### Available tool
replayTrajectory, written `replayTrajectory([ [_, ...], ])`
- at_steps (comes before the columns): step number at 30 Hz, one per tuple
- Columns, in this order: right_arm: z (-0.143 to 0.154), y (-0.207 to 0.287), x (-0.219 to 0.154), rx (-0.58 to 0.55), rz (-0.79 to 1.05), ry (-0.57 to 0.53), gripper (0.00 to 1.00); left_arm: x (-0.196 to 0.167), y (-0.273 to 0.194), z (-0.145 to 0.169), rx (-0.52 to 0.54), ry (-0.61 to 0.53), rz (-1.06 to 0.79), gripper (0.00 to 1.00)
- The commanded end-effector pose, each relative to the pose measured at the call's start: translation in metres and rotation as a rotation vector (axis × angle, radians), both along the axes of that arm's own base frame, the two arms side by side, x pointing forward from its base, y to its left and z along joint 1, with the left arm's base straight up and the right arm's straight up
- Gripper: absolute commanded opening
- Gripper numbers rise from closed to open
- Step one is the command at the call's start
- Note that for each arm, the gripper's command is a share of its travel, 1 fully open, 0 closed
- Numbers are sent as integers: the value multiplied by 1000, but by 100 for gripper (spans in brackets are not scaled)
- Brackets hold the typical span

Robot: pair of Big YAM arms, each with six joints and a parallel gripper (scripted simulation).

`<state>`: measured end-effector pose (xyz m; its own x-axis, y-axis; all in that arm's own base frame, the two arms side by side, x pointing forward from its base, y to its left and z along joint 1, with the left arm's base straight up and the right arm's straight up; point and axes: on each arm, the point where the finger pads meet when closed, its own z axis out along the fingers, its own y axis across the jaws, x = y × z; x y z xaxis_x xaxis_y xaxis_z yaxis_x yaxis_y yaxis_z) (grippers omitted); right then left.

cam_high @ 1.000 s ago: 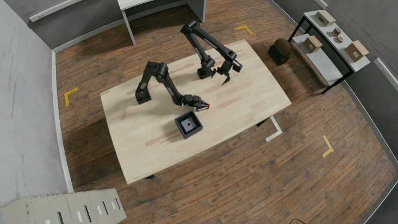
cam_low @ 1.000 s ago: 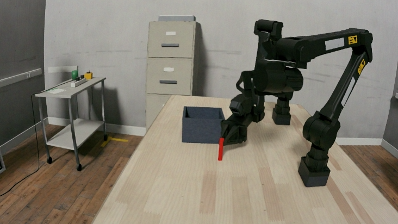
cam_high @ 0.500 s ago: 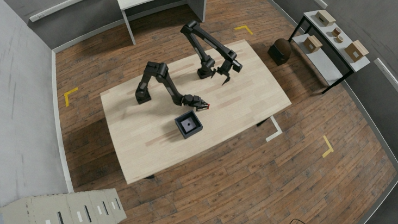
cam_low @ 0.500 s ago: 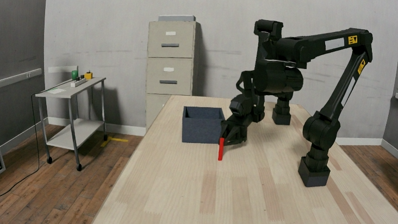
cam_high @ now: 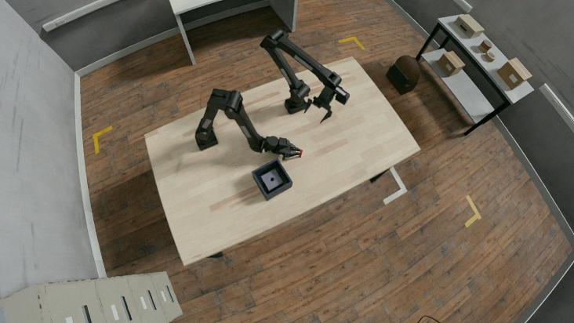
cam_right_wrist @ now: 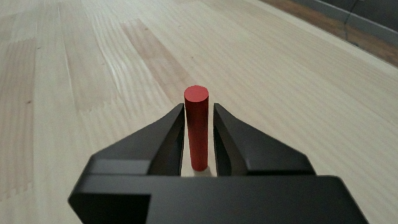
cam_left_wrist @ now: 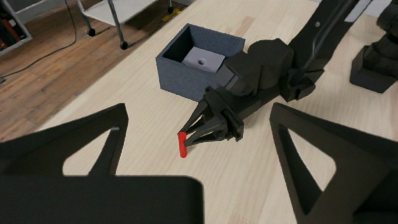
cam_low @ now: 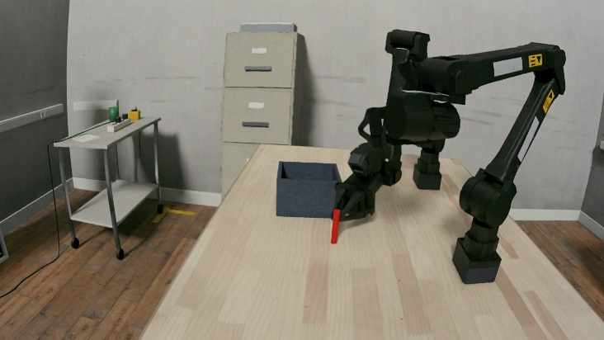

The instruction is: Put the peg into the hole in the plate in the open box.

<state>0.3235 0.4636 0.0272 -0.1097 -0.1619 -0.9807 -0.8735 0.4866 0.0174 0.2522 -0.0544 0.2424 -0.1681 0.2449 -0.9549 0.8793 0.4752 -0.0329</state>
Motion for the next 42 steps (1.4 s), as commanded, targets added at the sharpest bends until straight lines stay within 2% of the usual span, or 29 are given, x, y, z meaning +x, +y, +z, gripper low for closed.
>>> replayTrajectory([
  [1,9,4,3,18,2,-17,29,9,5,17,24,-52,-3,100],
  [9,28,-57,-25,28,-2,-39,29,9,5,17,24,-52,-3,100],
  [11,28,-57,-25,28,-2,-39,29,9,5,17,24,-52,-3,100],
  [15,52,-25,-25,82,35,-95,74,15,6,29,43,-65,-20,100],
  [17,52,-12,-20,76,32,-58,97,18,7,38,70,-57,-35,100],
  [18,53,-7,-17,86,27,-27,100,19,8,42,87,-50,-41,100],
  [21,51,7,-3,26,22,2,100,24,12,57,161,-17,-64,100],
  [26,43,29,4,-151,10,86,100,28,21,84,294,43,-106,100],
  [28,43,29,4,-151,10,86,100,28,21,84,294,43,-106,100],
  [34,46,34,10,-309,-32,206,100,28,28,100,378,83,-133,100],
  [42,69,30,10,-477,-65,297,100,30,31,103,404,89,-136,100],
])
